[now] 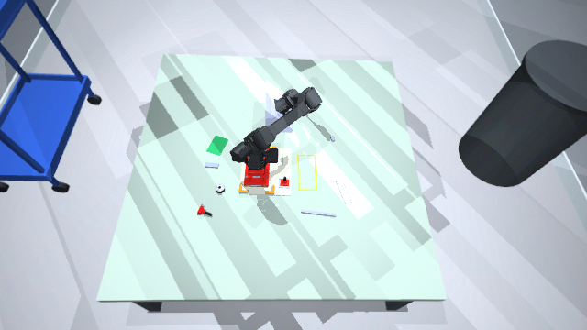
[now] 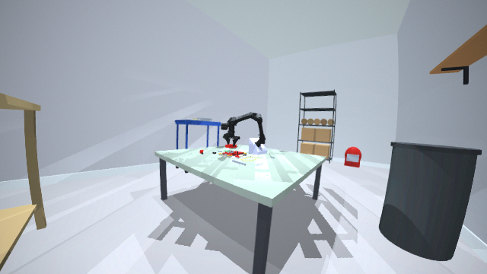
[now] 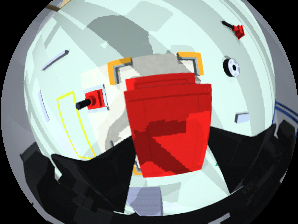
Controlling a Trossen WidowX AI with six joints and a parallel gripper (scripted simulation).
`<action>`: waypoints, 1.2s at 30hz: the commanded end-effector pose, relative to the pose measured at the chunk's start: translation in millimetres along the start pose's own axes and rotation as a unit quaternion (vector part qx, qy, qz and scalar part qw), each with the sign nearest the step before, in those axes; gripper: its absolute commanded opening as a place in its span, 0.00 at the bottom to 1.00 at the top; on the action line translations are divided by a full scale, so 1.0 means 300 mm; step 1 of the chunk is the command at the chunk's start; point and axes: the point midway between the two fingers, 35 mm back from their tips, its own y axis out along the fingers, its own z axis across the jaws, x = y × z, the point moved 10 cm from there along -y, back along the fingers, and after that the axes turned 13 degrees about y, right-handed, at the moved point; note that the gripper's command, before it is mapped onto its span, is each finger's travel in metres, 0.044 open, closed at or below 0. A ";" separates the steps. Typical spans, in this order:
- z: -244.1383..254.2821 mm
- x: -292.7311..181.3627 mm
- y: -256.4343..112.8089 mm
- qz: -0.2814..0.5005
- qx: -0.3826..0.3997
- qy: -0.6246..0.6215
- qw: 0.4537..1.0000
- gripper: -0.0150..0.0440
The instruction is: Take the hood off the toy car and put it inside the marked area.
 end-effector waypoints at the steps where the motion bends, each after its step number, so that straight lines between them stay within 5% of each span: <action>1: 0.004 -0.001 -0.063 -0.004 -0.003 -0.004 1.000 0.25; 36: 0.446 -0.091 -0.066 -0.006 -0.008 0.000 1.000 0.25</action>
